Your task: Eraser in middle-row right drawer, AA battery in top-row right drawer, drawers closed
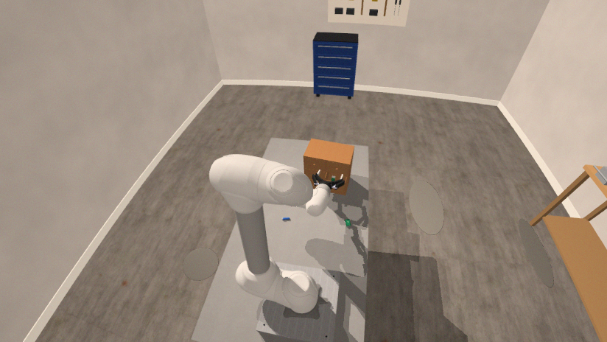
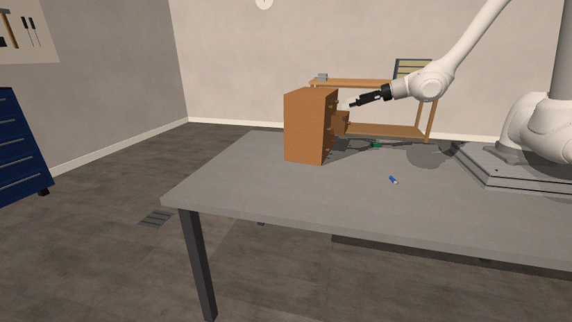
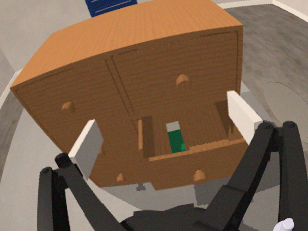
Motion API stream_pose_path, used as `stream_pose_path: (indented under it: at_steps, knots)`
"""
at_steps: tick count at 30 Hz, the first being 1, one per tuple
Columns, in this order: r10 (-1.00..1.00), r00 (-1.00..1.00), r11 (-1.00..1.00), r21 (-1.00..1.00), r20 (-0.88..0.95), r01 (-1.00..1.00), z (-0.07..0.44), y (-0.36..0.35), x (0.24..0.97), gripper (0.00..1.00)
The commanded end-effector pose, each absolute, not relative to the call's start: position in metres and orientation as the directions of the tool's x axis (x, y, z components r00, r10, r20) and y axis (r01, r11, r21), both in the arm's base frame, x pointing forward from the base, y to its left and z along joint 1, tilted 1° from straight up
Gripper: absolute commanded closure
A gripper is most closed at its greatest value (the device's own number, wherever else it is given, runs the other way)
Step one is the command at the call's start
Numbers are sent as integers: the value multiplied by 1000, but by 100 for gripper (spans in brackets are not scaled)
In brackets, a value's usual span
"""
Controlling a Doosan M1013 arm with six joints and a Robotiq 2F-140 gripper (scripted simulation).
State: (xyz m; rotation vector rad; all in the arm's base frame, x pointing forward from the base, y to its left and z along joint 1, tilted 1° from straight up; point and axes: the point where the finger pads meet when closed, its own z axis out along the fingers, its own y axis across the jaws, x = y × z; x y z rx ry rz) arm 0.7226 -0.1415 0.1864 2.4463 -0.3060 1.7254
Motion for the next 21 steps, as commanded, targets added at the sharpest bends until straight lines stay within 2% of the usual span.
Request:
stream_pose_path:
  at_steps: [1, 21]
  knots:
    - [-89, 325, -971, -9, 942, -240, 187, -141, 720, 0]
    - [-89, 325, -971, -9, 942, -240, 191, -120, 635, 0]
